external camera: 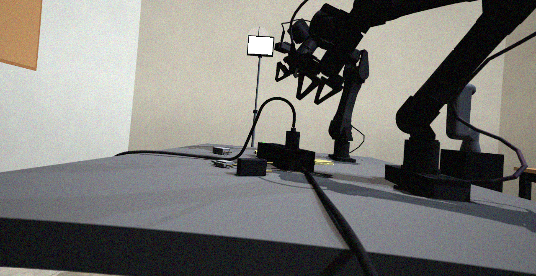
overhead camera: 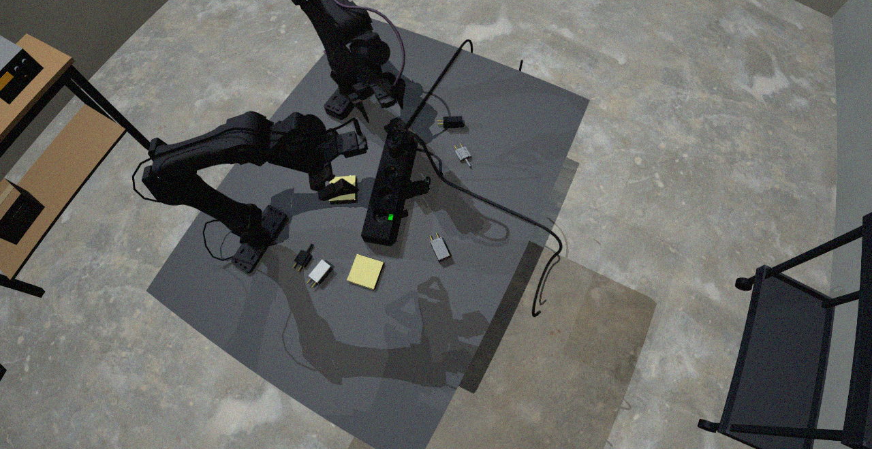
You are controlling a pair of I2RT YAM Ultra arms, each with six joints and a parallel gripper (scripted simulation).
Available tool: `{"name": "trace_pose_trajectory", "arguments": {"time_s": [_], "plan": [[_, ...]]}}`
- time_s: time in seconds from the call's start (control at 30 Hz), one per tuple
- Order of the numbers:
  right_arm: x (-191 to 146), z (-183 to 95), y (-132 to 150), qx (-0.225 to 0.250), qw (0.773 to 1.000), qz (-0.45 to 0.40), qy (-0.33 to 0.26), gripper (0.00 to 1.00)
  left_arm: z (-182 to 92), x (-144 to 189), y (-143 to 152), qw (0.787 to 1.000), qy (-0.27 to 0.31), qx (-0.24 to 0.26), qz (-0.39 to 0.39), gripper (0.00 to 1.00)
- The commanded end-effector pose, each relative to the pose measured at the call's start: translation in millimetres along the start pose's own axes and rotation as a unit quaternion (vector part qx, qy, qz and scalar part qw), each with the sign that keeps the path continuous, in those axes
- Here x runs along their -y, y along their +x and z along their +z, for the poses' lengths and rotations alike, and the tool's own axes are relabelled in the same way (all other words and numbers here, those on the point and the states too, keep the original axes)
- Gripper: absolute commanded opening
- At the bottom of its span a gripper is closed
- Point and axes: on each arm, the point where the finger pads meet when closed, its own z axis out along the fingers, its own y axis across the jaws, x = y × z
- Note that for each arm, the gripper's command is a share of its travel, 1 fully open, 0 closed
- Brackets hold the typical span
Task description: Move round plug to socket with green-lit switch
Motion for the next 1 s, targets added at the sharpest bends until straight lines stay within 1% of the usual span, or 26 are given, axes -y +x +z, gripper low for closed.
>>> {"name": "trace_pose_trajectory", "arguments": {"time_s": [0.0, 0.1, 0.17, 0.6, 0.7, 0.73, 0.83, 0.97], "plan": [[6, -7, 0, -0.021, 0.998, 0.045, 0.033, 1.00, -1, -3, -8, 0.999, -0.023, 0.023, -0.013, 1.00], [3, -10, -6, -0.015, 0.999, 0.041, 0.029, 1.00, -1, 3, -6, 1.000, -0.016, 0.021, -0.003, 1.00], [1, -16, -11, 0.003, 0.999, 0.036, 0.026, 1.00, 2, 4, -2, 1.000, -0.012, 0.011, -0.002, 1.00], [1, -16, -11, 0.003, 0.999, 0.037, 0.027, 1.00, 0, 3, -6, 1.000, -0.014, 0.016, -0.003, 1.00], [-2, -10, -10, -0.001, 1.000, 0.015, 0.013, 1.00, 2, 6, -8, 1.000, 0.000, 0.022, 0.017, 0.66], [-3, -4, -10, -0.006, 1.000, 0.002, 0.005, 1.00, 3, 7, -9, 0.999, 0.006, 0.022, 0.027, 0.63], [-7, 11, -8, -0.013, 0.999, -0.038, -0.018, 1.00, 7, 9, -7, 0.998, 0.025, 0.019, 0.059, 0.63], [-16, 41, -7, -0.018, 0.988, -0.135, -0.076, 1.00, 13, 11, -6, 0.988, 0.066, 0.023, 0.136, 0.63]]}}
